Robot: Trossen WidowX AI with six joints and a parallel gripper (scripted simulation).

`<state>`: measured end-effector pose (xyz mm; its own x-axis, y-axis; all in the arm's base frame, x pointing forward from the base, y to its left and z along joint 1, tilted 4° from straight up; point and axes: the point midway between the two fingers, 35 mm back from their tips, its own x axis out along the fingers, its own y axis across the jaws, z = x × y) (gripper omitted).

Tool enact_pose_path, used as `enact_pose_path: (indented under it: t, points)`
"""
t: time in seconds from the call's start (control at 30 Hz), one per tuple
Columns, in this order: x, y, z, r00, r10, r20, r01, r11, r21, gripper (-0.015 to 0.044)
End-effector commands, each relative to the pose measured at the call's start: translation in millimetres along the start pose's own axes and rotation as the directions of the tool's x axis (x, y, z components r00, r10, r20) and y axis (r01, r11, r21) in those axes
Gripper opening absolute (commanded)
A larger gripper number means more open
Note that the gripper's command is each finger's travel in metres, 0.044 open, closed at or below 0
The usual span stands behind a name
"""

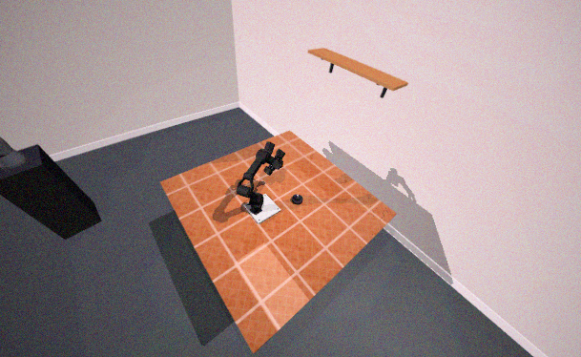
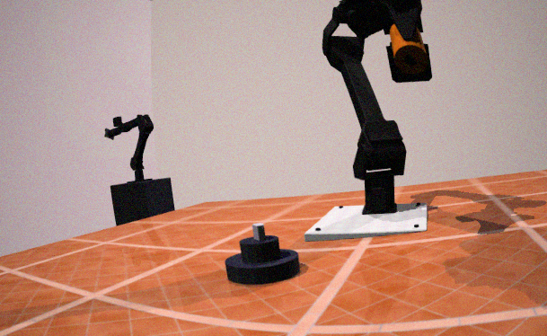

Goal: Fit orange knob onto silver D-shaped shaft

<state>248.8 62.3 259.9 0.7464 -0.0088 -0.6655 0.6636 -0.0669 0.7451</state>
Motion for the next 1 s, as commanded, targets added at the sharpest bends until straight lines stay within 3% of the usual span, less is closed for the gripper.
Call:
enact_pose_path:
  t: [0.0, 0.1, 0.13, 0.97]
  points:
    - [-10.0, 3.0, -0.1, 0.996, 0.085, -0.001, -0.085, 0.996, 0.011, 0.0000]
    - [-17.1, 4.2, -0.2, 0.989, 0.147, -0.003, -0.147, 0.989, 0.020, 0.0000]
    - [-9.1, 1.8, -0.7, 0.997, 0.083, -0.001, -0.083, 0.997, 0.005, 0.0000]
    - [-9.1, 1.8, -0.7, 0.997, 0.083, -0.001, -0.083, 0.997, 0.005, 0.0000]
